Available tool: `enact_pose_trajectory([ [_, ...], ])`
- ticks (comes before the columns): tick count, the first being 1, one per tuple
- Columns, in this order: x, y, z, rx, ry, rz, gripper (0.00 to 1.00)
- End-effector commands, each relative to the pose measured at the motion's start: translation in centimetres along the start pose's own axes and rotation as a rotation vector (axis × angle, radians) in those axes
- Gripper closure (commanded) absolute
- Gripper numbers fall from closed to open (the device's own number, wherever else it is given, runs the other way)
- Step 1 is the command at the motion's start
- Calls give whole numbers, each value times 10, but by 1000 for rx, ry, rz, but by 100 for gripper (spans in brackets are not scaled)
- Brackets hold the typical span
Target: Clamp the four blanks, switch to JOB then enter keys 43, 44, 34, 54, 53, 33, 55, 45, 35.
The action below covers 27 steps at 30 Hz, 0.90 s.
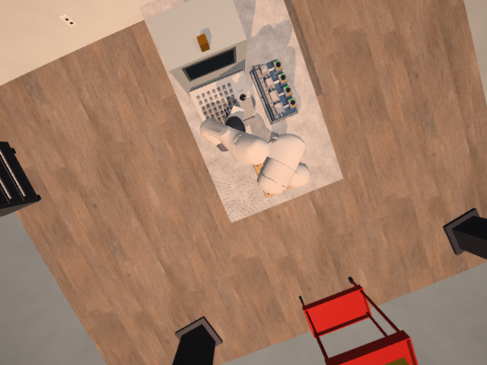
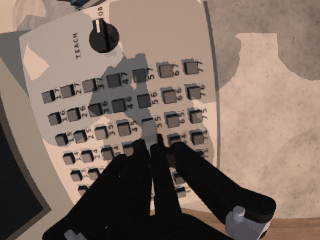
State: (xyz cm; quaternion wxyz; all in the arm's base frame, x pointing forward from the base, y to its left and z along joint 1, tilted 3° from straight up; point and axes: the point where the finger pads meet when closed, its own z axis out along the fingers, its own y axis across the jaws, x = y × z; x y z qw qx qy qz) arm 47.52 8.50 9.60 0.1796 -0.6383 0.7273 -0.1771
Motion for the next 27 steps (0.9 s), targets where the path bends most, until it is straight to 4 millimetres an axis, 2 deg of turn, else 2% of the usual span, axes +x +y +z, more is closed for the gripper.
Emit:
enact_pose_trajectory([
  [1, 3, -1, 0, 47, 11, 66, 100],
  [27, 3, -2, 4, 47, 11, 66, 100],
])
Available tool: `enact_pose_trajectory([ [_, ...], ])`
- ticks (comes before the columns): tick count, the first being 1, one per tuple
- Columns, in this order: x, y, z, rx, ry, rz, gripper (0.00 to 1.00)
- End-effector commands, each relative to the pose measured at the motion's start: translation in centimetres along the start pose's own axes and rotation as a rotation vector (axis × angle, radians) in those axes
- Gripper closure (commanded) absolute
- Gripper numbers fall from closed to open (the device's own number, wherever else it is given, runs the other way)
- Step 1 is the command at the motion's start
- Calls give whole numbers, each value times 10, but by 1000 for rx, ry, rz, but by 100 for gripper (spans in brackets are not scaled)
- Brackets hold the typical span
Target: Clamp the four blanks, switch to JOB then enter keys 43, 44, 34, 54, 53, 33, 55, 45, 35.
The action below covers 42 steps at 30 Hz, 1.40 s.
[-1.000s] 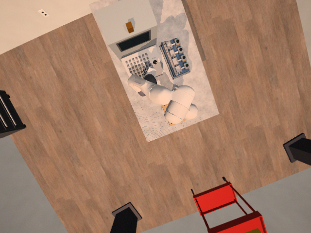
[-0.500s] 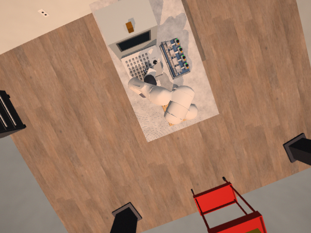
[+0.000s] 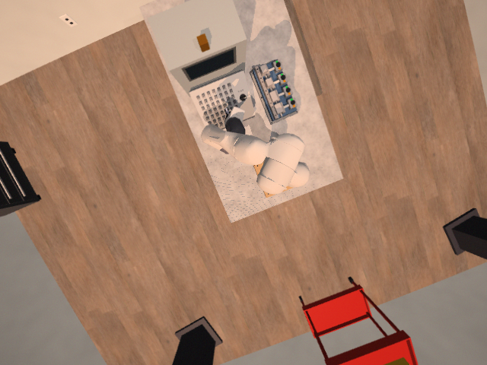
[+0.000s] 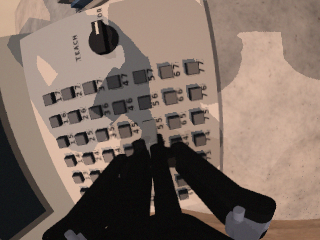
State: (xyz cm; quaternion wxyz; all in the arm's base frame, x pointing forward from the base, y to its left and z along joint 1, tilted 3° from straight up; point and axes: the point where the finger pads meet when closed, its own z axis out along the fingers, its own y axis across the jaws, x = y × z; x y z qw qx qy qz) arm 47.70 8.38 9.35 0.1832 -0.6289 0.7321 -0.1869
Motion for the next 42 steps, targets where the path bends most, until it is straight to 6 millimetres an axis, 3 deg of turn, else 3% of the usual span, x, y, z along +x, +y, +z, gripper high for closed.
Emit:
enact_pose_trajectory([
  [1, 2, -1, 2, 26, -1, 49, 100],
  [42, 2, -1, 12, 26, -1, 49, 100],
])
